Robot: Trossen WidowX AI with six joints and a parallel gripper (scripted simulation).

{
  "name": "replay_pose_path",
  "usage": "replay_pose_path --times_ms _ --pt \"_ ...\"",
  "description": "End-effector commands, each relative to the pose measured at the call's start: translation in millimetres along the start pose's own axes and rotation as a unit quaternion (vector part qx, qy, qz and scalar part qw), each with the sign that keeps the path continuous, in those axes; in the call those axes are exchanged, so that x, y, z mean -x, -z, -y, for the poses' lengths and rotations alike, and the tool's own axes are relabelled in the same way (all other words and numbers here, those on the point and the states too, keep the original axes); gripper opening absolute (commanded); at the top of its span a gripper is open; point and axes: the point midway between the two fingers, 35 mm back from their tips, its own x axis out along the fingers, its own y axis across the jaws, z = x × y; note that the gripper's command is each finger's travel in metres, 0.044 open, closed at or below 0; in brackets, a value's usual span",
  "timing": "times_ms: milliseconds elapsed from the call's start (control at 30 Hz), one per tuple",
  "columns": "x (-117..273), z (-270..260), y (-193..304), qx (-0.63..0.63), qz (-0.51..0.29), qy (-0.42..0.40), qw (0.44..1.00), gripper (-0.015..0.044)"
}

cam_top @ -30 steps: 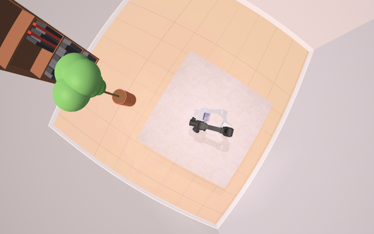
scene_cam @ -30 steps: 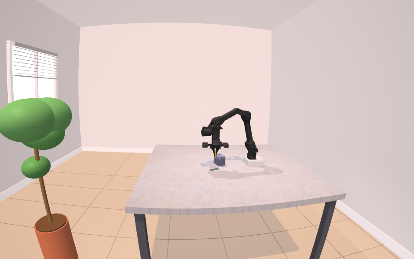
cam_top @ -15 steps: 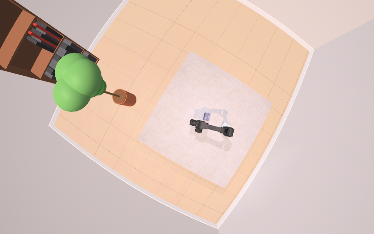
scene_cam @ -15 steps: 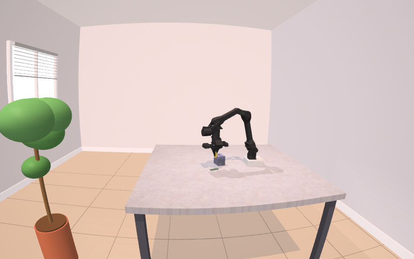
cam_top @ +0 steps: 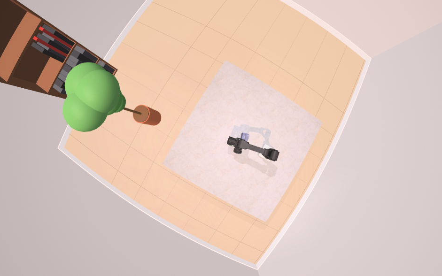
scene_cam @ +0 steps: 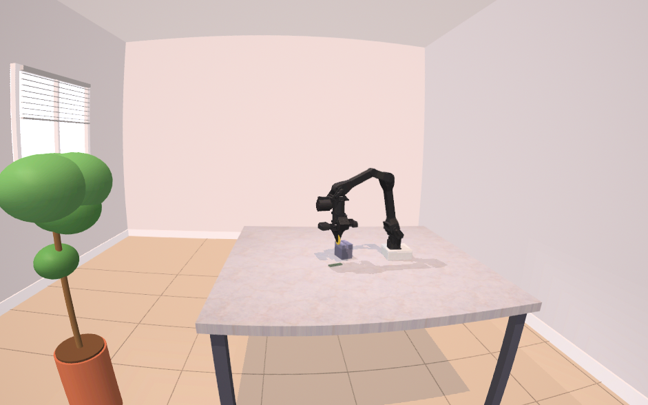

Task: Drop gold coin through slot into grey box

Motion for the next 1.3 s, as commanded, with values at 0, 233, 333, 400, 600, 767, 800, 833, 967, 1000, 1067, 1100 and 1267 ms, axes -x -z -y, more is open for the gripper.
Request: replay_pose_path --times_ms 0,233,333,400,600,767,800,833,967,1000,1067,1100,1267 --pt "4.0 -5.2 8.9 0.001 -0.002 0.007 1.000 0.0000" --pt "4.0 -16.7 23.4 0.001 -0.003 0.007 1.000 0.0000" --pt "3.9 -21.9 29.3 0.001 -0.004 0.007 1.000 0.0000" --pt "3.8 -25.4 33.1 0.001 -0.004 0.006 1.000 0.0000" --pt "3.4 -36.3 44.0 0.001 -0.004 0.006 1.000 0.0000" --pt "3.0 -45.7 52.5 0.001 -0.005 0.005 1.000 0.0000" --pt "2.9 -47.6 54.1 0.001 -0.005 0.005 1.000 0.0000" --pt "2.7 -49.5 55.7 0.001 -0.005 0.005 1.000 0.0000" --pt "2.2 -57.3 61.9 0.001 -0.005 0.005 1.000 0.0000" --pt "2.1 -59.3 63.4 0.001 -0.005 0.005 1.000 0.0000" --pt "1.7 -63.2 66.2 0.001 -0.006 0.005 1.000 0.0000" --pt "1.6 -65.2 67.6 0.001 -0.006 0.004 1.000 0.0000" --pt "0.4 -69.3 70.1 0.001 -0.005 0.003 1.000 0.0004"
